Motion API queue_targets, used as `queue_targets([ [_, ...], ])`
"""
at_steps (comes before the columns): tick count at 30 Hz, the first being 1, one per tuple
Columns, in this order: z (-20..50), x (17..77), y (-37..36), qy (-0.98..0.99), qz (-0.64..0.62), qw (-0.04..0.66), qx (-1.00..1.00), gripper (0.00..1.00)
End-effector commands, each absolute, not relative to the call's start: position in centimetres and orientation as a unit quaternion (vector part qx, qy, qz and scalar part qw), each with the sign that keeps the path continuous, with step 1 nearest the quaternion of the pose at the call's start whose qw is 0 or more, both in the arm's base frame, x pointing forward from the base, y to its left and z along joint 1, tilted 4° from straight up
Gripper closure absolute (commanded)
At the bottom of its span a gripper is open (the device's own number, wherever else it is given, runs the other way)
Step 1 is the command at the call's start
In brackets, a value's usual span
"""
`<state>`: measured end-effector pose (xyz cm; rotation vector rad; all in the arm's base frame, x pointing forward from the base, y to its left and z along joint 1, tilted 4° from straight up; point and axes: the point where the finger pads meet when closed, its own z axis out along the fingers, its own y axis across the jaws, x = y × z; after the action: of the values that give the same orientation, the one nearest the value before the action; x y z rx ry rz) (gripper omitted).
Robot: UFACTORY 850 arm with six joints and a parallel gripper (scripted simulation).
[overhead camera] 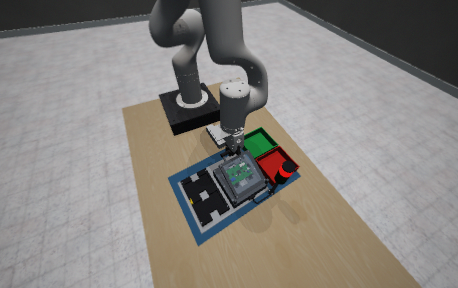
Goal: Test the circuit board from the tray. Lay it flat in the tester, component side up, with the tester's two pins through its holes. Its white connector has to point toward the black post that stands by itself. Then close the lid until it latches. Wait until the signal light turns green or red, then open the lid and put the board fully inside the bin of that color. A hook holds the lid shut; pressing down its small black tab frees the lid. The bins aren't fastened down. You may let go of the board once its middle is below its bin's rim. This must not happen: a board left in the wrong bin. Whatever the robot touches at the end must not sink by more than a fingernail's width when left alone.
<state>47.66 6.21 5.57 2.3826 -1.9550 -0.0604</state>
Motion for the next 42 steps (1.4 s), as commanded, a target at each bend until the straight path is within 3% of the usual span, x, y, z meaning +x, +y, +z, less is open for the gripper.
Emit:
queue_targets([
  [1, 5.6, 47.8, 6.2, -0.634, -0.019, 0.029, 0.773, 1.00],
  [42, 11.0, 51.5, 7.0, -0.634, -0.019, 0.029, 0.773, 1.00],
])
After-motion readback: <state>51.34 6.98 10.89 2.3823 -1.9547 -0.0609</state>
